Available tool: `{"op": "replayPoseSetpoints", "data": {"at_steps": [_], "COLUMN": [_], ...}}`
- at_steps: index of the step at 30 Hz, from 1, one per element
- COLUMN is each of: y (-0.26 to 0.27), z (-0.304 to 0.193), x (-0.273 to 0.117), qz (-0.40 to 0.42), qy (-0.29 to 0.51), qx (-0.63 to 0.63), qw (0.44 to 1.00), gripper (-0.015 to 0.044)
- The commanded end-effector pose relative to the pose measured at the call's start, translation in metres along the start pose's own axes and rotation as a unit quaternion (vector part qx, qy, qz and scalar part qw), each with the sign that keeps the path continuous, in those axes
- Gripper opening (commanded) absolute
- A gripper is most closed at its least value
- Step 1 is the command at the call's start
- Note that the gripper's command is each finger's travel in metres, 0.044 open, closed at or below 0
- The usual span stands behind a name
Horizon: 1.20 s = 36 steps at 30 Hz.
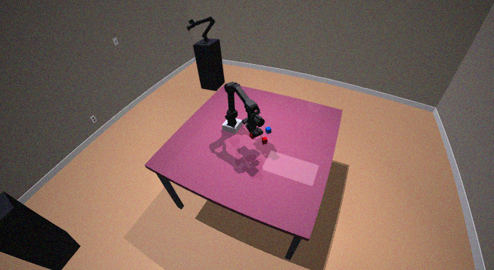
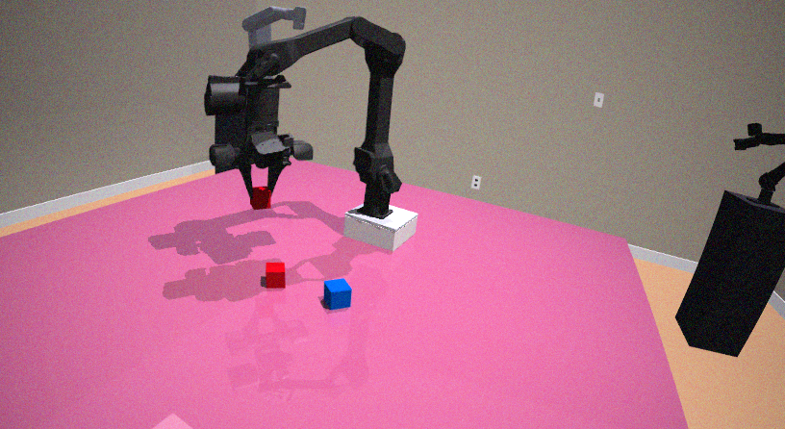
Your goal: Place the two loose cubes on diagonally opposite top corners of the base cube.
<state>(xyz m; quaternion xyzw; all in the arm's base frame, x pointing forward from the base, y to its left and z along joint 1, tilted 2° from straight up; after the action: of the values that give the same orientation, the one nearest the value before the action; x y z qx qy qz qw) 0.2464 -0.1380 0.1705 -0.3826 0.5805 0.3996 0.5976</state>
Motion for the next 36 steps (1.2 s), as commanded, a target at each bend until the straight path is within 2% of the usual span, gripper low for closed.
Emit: {"op": "replayPoseSetpoints", "data": {"at_steps": [1, 36], "y": [0.000, 0.007], "z": [0.004, 0.115], "x": [-0.002, 0.021], "qz": [-0.002, -0.002], "qy": [0.003, -0.002], "qx": [0.009, 0.210], "qw": [1.000, 0.978], "gripper": [0.0105, 0.0105]}}
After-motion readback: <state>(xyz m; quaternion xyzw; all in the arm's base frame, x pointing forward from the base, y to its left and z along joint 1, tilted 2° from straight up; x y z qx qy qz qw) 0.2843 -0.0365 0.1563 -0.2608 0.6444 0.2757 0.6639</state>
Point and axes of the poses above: the point midway between the two fingers, 35 mm back from their tips, its own x axis out along the fingers, its own y axis across the jaws, z = x × y, the point moved 7 cm from there along -x, back along the fingers, and after that the axes turned 12 degrees about -x, right-handed, at the moved point
